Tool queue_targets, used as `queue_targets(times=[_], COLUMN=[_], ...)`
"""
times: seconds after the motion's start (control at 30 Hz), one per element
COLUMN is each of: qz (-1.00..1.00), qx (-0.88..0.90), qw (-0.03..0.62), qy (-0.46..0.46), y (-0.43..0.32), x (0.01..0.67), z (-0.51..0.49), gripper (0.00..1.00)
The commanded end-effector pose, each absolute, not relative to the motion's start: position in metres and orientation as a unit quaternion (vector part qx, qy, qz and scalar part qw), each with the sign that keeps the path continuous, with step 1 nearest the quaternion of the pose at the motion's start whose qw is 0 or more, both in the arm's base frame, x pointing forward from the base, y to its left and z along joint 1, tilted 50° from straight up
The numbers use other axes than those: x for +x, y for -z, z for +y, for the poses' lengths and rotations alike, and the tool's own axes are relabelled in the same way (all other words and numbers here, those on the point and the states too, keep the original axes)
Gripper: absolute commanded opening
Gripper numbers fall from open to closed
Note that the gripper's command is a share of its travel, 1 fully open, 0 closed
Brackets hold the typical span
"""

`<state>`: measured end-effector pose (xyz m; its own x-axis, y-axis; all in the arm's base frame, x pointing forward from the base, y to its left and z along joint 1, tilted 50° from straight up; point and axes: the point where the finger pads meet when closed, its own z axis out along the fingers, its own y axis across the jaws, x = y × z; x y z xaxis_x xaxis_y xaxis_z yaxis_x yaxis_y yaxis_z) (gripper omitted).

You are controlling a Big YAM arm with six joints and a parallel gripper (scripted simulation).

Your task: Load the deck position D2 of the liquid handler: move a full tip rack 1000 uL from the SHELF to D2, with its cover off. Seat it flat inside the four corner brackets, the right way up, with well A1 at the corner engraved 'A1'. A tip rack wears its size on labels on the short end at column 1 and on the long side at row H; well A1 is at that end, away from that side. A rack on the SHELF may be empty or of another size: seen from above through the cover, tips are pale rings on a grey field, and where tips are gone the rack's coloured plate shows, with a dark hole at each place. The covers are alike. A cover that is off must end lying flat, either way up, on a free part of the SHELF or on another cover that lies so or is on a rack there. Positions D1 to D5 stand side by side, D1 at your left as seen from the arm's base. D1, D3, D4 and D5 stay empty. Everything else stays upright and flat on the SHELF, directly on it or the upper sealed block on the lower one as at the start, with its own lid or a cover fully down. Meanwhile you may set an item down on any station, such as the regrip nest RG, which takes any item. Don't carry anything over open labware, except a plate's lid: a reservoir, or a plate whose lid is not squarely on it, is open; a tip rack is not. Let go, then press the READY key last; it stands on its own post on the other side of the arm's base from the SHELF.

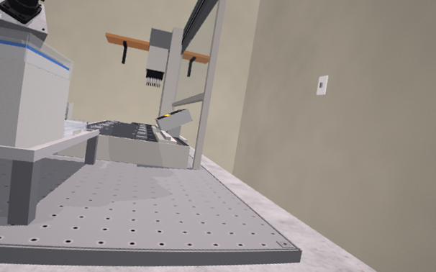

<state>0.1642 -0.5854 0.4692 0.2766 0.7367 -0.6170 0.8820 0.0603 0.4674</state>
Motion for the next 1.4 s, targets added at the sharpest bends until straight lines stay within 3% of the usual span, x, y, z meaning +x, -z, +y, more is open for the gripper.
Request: queue_targets(times=[0.0, 0.87, 0.9, 1.37], qz=[0.595, 0.592, 0.59, 0.59], qx=[0.679, 0.684, 0.671, 0.671], qw=[0.419, 0.417, 0.438, 0.438], qy=[0.089, 0.086, 0.098, 0.098], y=[-0.468, -0.454, -0.484, -0.484], x=[0.161, 0.168, 0.167, 0.167], z=[-0.59, -0.601, -0.593, -0.593], gripper=[1.0, 1.0, 1.0, 1.0])
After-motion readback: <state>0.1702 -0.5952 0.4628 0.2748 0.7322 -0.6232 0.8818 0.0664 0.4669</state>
